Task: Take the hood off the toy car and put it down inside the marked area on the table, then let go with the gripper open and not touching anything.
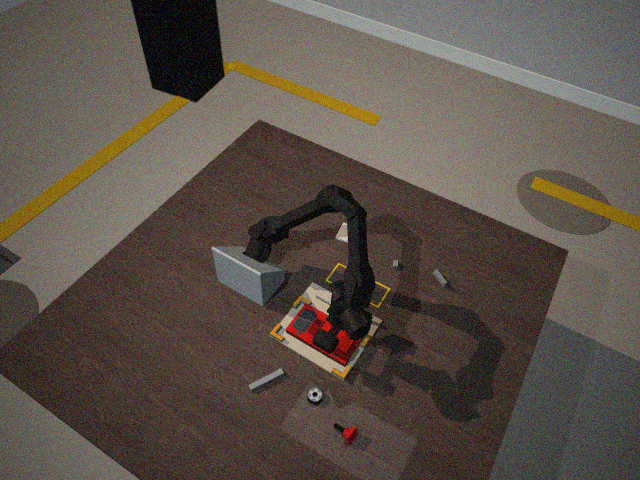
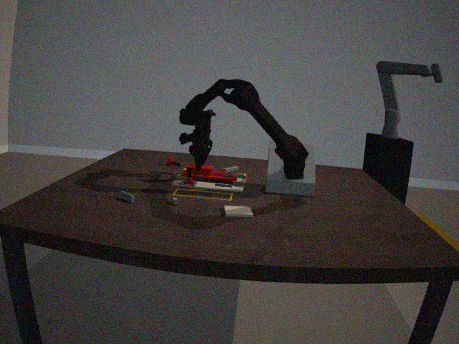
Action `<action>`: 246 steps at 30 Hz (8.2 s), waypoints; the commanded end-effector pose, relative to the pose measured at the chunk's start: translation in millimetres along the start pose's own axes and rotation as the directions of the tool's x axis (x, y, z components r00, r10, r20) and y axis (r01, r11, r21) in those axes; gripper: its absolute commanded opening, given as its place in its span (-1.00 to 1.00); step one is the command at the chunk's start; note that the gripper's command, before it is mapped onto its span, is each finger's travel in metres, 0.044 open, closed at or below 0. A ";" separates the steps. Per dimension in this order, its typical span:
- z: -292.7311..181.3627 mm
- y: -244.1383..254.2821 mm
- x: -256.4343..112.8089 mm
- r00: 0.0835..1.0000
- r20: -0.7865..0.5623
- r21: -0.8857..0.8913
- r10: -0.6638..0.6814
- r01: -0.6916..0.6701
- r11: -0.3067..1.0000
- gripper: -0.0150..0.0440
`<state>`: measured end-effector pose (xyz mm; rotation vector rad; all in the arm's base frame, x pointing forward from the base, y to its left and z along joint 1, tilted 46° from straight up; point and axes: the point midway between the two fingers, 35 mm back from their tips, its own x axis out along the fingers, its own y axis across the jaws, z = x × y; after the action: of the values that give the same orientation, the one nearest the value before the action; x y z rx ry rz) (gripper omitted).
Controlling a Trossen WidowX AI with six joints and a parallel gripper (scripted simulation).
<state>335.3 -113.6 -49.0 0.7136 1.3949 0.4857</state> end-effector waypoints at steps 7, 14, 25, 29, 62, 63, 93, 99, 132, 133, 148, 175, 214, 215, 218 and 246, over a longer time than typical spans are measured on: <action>0.2 0.3 5.6 1.000 0.002 0.005 0.005 -0.005 1.000 1.00; -0.1 0.1 5.9 1.000 0.000 0.000 0.000 0.000 1.000 0.82; -0.1 0.1 5.9 1.000 0.000 0.000 0.000 0.000 1.000 0.44; 0.0 0.1 4.8 1.000 0.000 0.000 0.000 0.000 1.000 0.08; 0.1 -0.3 -16.8 1.000 0.000 0.001 -0.001 0.001 1.000 -0.49; 0.1 -0.3 -17.4 1.000 0.000 0.001 -0.001 0.001 1.000 -0.49; 1.9 22.0 -61.2 1.000 -0.004 0.008 0.000 0.000 1.000 -0.49; 2.2 52.7 -64.3 1.000 -0.003 0.009 -0.004 0.004 1.000 -0.49; -41.8 208.4 -67.9 1.000 -0.004 0.006 0.007 -0.007 1.000 -0.49; -43.8 211.8 -67.8 1.000 -0.004 0.005 0.008 -0.008 1.000 -0.49; -44.5 214.2 -60.0 1.000 -0.004 0.005 0.008 -0.008 1.000 -0.49; -43.0 214.0 -37.7 1.000 -0.004 0.005 0.007 -0.007 1.000 -0.49; -44.0 215.3 -5.5 1.000 -0.003 0.004 0.010 -0.010 1.000 -0.49; -44.1 215.3 -4.7 1.000 -0.003 0.004 0.010 -0.010 1.000 -0.49; -44.4 215.5 -2.2 1.000 -0.003 0.004 0.010 -0.010 1.000 -0.49; -45.8 216.4 14.5 1.000 -0.003 0.004 0.013 -0.013 1.000 -0.49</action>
<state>313.2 54.7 91.5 0.7208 1.3994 0.4930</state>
